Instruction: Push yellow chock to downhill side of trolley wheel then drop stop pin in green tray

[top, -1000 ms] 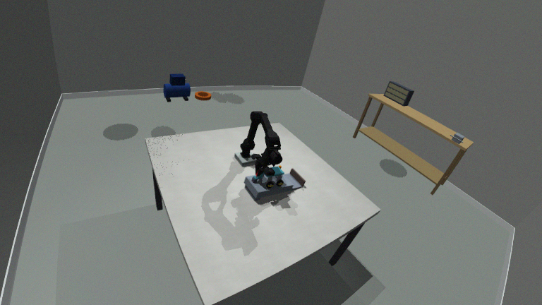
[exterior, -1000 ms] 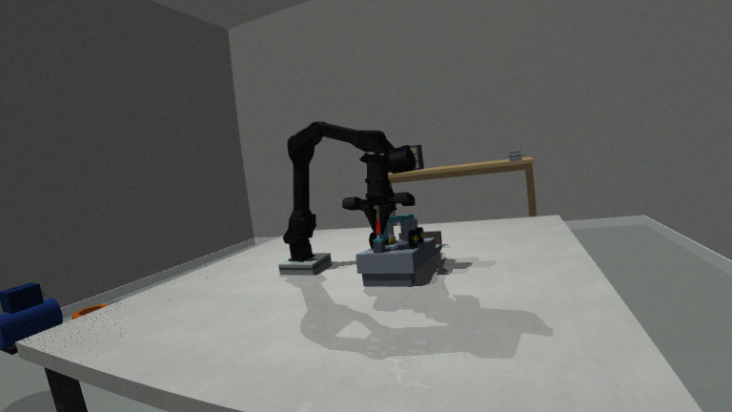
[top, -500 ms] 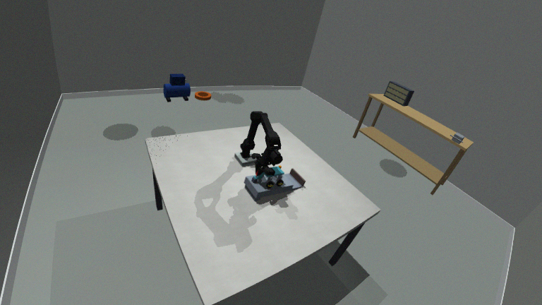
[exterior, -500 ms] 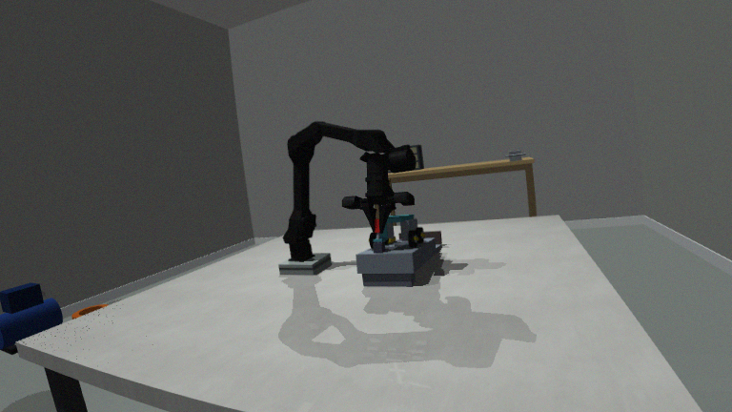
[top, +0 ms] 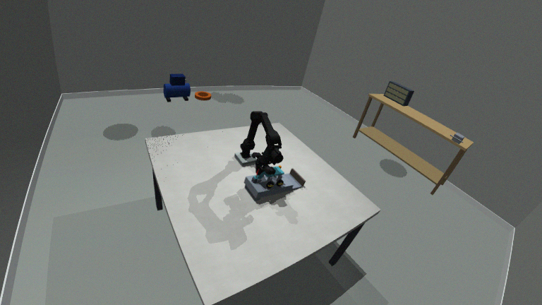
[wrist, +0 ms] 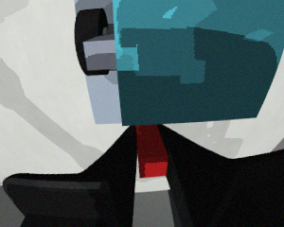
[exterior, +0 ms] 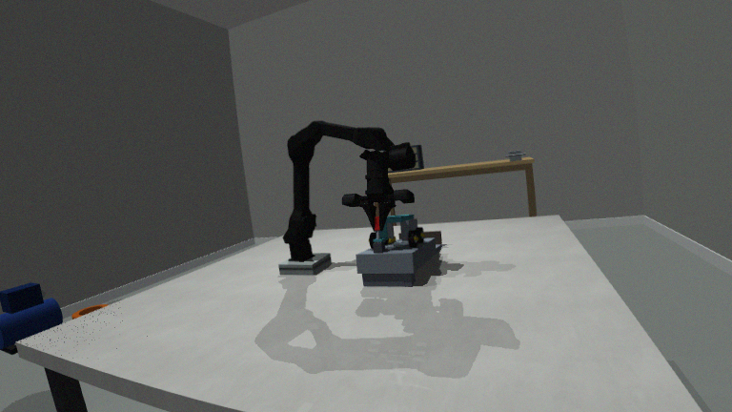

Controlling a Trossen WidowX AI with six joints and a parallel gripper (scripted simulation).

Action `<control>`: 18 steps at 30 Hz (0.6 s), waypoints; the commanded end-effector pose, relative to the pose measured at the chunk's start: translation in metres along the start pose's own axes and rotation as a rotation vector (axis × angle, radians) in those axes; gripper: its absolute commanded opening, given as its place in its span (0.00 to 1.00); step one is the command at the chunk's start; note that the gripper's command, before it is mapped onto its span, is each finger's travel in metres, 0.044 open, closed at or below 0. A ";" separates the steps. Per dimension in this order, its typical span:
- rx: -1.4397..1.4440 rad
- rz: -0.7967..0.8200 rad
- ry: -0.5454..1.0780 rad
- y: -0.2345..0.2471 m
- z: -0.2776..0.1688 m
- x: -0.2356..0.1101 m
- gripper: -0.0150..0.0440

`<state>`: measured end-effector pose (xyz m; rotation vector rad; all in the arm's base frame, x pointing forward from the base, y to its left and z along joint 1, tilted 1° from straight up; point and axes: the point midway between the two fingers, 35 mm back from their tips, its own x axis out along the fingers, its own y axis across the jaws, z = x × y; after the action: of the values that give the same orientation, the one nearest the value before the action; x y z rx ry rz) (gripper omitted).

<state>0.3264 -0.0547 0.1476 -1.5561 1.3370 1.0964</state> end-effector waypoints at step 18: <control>0.004 -0.007 0.002 0.000 -0.002 -0.012 0.25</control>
<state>0.3258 -0.0525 0.1548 -1.5582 1.3346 1.1010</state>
